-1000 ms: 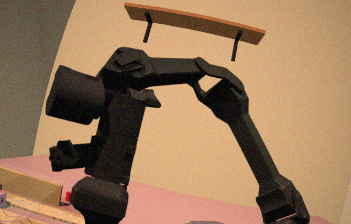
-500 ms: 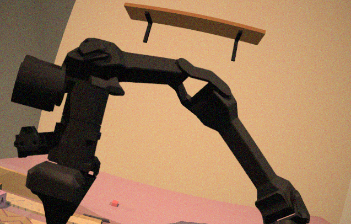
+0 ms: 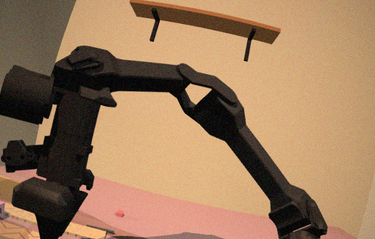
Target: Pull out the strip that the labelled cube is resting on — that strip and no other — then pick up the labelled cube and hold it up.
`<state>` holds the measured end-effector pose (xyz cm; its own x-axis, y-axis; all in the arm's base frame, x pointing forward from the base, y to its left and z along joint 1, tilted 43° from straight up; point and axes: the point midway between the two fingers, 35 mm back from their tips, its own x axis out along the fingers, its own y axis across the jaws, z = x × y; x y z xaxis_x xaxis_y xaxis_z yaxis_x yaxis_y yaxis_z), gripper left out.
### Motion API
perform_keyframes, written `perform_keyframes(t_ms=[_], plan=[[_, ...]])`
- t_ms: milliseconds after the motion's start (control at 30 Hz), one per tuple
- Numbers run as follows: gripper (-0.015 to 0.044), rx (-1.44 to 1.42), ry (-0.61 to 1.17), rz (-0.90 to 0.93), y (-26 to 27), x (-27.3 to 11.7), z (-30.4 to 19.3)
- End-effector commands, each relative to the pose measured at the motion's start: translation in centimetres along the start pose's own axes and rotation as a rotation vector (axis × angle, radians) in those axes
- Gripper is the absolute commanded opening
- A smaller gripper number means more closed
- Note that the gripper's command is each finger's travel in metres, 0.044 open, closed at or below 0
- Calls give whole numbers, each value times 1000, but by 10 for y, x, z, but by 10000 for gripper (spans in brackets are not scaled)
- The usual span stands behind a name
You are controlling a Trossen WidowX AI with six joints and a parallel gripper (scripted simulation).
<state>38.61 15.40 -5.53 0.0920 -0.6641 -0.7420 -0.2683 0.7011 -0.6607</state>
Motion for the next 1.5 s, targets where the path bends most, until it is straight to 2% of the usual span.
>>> perform_keyframes(t_ms=[0,700,1033,1167,1400,1467], plan=[[250,-8,13,-7,0,13,-2],[250,-8,13,-9,-2,47,-3],[250,-8,13,-9,-2,48,-3],[145,-3,9,-5,-1,45,-2],[98,-3,9,-5,-1,45,-2],[46,-3,9,-5,-1,45,-2]])
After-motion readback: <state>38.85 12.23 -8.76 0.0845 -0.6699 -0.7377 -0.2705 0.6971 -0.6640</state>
